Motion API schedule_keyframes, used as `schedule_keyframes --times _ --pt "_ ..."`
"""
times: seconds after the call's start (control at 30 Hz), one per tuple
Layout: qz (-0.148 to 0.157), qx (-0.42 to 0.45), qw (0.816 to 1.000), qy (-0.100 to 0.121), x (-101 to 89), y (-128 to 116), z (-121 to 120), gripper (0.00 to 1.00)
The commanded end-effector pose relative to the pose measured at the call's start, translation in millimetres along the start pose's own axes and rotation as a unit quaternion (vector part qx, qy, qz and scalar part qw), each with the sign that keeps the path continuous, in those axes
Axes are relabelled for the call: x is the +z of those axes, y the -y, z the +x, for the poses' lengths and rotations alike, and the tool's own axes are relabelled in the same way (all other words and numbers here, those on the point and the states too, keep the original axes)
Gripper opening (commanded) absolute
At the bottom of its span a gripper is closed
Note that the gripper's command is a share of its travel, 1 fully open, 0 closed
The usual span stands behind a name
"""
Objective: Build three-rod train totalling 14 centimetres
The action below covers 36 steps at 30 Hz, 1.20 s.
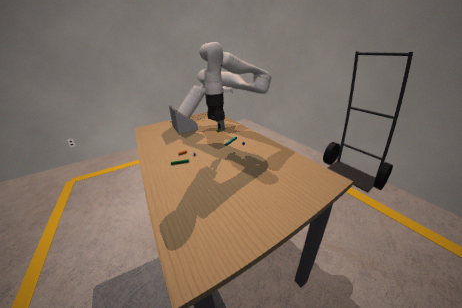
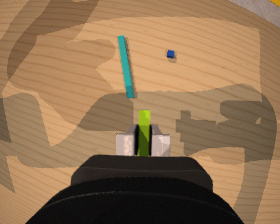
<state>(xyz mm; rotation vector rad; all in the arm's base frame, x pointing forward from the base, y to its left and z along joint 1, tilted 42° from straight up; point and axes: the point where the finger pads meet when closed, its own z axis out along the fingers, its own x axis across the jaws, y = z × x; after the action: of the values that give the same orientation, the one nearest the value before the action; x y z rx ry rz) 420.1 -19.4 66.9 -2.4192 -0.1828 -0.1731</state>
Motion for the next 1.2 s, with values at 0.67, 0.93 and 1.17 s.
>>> schedule_keyframes --times 0.67,0.93,1.17 --pt "0.003 0.077 0.997 0.000 3.1 77 32 0.24" --pt "0.003 0.077 0.997 0.000 3.6 77 32 0.24" --pt "0.002 0.077 0.997 0.000 14.6 77 32 0.24"
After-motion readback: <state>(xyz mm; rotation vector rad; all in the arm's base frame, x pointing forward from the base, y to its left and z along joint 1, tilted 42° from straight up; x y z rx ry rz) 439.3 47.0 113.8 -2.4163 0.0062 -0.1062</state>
